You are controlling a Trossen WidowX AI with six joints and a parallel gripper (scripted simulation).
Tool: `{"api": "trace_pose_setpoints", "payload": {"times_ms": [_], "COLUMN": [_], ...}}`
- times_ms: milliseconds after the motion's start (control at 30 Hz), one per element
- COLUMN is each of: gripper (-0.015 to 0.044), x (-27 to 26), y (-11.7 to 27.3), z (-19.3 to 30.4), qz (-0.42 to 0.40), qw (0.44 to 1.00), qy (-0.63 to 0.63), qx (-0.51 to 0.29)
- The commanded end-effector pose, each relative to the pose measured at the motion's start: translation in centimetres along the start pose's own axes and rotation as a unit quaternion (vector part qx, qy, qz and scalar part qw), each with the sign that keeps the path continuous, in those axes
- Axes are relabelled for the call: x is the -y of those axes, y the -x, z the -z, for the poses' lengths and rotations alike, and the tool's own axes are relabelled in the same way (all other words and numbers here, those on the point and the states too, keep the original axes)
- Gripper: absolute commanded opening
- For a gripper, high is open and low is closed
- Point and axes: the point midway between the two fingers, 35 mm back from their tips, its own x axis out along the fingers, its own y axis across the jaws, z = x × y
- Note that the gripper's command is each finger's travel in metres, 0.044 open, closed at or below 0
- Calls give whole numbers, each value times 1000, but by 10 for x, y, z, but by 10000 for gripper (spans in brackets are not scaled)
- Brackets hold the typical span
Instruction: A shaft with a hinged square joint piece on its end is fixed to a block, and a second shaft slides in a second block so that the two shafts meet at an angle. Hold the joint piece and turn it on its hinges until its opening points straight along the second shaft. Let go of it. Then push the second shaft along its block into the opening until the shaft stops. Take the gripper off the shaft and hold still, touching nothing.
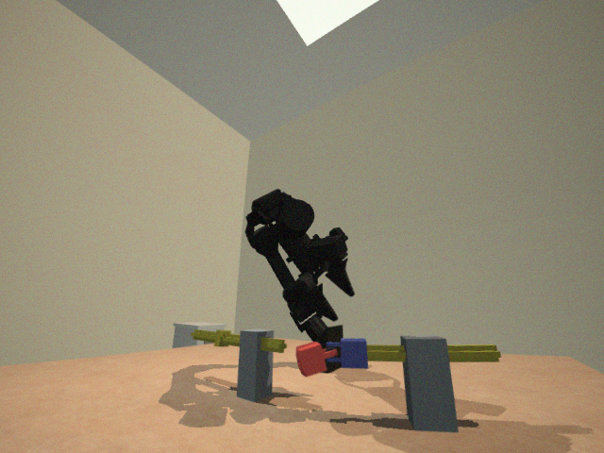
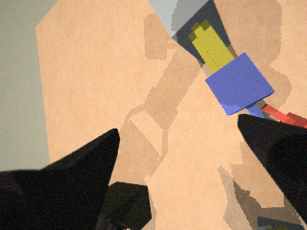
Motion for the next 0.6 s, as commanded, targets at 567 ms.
{"api": "trace_pose_setpoints", "payload": {"times_ms": [567], "gripper": [440], "x": [46], "y": [30], "z": [14], "qz": [152], "qw": [939], "qy": [-304], "qx": [-58]}}
